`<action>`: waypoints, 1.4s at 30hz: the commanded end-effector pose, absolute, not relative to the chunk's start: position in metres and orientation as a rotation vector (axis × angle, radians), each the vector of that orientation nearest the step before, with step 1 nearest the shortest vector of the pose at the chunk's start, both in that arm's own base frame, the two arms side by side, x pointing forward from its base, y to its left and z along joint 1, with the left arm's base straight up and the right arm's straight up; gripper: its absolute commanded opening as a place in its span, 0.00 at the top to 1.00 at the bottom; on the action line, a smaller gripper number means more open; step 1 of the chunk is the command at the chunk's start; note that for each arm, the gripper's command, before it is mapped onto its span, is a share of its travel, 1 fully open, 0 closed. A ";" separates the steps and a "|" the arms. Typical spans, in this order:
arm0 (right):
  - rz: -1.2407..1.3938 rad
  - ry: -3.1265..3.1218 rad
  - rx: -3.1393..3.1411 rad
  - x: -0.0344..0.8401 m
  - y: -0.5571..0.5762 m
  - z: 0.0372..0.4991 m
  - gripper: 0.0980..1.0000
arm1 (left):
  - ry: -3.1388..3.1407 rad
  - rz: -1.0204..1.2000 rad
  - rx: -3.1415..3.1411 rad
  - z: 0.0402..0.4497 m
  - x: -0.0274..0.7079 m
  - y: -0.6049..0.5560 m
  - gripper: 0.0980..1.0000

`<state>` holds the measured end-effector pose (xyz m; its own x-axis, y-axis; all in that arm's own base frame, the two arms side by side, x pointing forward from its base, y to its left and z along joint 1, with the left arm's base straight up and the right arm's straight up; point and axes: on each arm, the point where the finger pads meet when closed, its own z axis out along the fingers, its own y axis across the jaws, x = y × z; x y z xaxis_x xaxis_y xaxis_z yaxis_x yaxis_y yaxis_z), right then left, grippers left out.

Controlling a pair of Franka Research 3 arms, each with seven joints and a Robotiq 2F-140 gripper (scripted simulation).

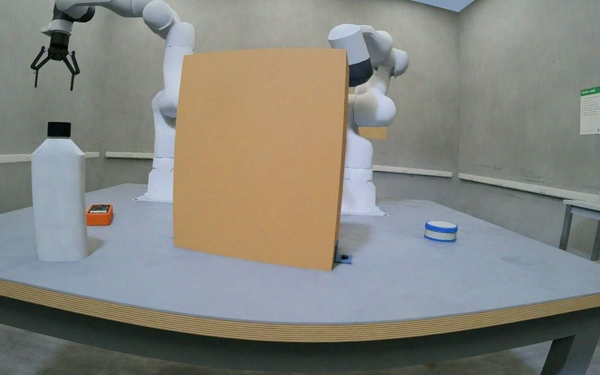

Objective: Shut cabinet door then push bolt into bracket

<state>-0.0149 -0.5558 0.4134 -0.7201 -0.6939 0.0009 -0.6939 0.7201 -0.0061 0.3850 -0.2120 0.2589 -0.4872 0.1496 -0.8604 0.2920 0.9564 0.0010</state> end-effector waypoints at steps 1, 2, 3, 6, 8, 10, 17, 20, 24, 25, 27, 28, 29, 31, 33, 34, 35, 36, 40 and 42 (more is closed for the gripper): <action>-0.010 2.912 -1.175 -0.015 -0.556 0.413 0.00 | 2.076 -0.180 0.311 0.265 0.388 -0.214 1.00; -0.010 2.912 -1.175 -0.015 -0.556 0.413 0.00 | 2.076 -0.180 0.311 0.265 0.388 -0.214 1.00; -0.010 2.912 -1.175 -0.015 -0.556 0.413 0.00 | 2.076 -0.180 0.311 0.265 0.388 -0.214 1.00; -0.010 2.912 -1.175 -0.015 -0.556 0.413 0.00 | 2.076 -0.180 0.311 0.265 0.388 -0.214 1.00; -0.010 2.912 -1.175 -0.015 -0.556 0.413 0.00 | 2.076 -0.180 0.311 0.265 0.388 -0.214 1.00; -0.010 2.912 -1.175 -0.015 -0.556 0.413 0.00 | 2.076 -0.180 0.311 0.265 0.388 -0.214 1.00; -0.010 2.912 -1.175 -0.015 -0.556 0.413 0.00 | 2.076 -0.180 0.311 0.265 0.388 -0.214 1.00; -0.010 2.912 -1.175 -0.015 -0.556 0.413 0.00 | 2.076 -0.180 0.311 0.265 0.388 -0.214 1.00; -0.010 2.912 -1.175 -0.015 -0.556 0.413 0.00 | 2.076 -0.180 0.311 0.265 0.388 -0.214 1.00; -0.010 2.912 -1.175 -0.015 -0.556 0.413 0.00 | 2.076 -0.180 0.311 0.265 0.388 -0.214 1.00; -0.010 2.912 -1.175 -0.015 -0.556 0.413 0.00 | 2.076 -0.180 0.311 0.267 0.388 -0.214 1.00; -0.010 2.912 -1.175 -0.015 -0.556 0.413 0.00 | 2.076 -0.180 0.311 0.268 0.388 -0.214 1.00; -0.010 2.912 -1.175 -0.015 -0.556 0.413 0.00 | 2.076 -0.180 0.311 0.270 0.388 -0.214 1.00; -0.010 2.912 -1.175 -0.015 -0.556 0.413 0.00 | 2.076 -0.180 0.311 0.272 0.388 -0.214 1.00; -0.010 2.912 -1.175 -0.015 -0.556 0.413 0.00 | 2.076 -0.180 0.311 0.272 0.388 -0.214 1.00; -0.010 2.912 -1.175 -0.015 -0.556 0.413 0.00 | 2.076 -0.180 0.311 0.273 0.388 -0.214 1.00; -0.010 2.912 -1.175 -0.015 -0.556 0.413 0.00 | 2.076 -0.180 0.311 0.273 0.388 -0.214 1.00; -0.010 2.912 -1.175 -0.015 -0.556 0.413 0.00 | 2.076 -0.180 0.311 0.273 0.388 -0.214 1.00; -0.010 2.912 -1.175 -0.015 -0.556 0.413 0.00 | 2.076 -0.180 0.311 0.273 0.388 -0.214 1.00; -0.010 2.912 -1.175 -0.015 -0.556 0.413 0.00 | 2.076 -0.180 0.311 0.273 0.388 -0.214 1.00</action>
<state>-0.0149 -0.5558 0.4134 -0.7201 -0.6939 0.0009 -0.6939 0.7201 -0.0061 0.3832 -0.2118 0.2594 -0.4970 0.1477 -0.8551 0.2894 0.9572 -0.0028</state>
